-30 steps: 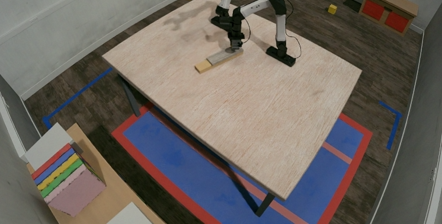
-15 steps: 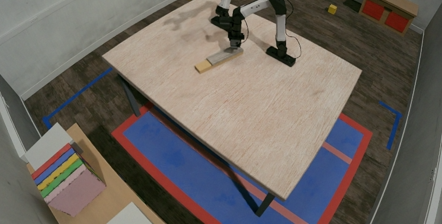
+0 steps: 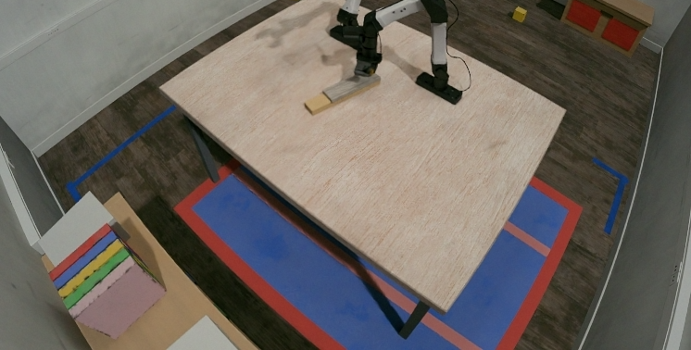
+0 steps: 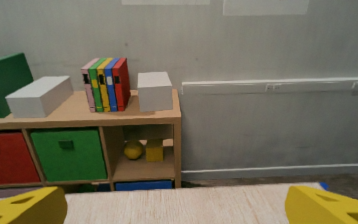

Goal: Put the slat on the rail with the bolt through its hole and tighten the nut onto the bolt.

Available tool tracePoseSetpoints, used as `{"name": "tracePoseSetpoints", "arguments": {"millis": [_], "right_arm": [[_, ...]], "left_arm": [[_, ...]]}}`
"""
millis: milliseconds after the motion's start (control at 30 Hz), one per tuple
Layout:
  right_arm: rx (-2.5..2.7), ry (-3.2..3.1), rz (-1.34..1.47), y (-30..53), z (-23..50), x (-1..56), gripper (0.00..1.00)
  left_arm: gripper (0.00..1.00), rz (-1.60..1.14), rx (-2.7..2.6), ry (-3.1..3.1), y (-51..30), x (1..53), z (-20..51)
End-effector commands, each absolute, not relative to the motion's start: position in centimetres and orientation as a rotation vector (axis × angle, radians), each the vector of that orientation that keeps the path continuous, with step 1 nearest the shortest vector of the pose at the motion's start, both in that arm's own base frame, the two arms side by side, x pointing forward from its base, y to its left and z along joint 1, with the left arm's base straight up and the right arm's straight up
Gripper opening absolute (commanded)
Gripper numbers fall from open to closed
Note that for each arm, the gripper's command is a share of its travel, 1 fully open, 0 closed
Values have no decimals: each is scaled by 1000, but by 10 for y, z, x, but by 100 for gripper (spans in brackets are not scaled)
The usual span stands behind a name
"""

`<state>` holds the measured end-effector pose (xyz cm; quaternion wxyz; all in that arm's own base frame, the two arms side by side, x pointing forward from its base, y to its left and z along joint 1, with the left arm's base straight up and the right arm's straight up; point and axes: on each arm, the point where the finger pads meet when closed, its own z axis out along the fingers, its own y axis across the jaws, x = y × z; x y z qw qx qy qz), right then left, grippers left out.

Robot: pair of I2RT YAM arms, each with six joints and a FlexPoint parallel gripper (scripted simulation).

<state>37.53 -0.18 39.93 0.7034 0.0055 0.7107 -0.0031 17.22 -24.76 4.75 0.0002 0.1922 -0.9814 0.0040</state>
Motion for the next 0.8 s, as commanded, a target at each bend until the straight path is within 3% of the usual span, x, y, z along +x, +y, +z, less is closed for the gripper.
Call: {"name": "tracePoseSetpoints", "arguments": {"millis": [0, 767], "right_arm": [[0, 1557, 0, 0, 407, 374, 100], [0, 1557, 0, 0, 407, 374, 100]], "left_arm": [[14, 11, 433, -3123, -249, 174, 43], [14, 10, -195, -3146, -249, 174, 43]]}}
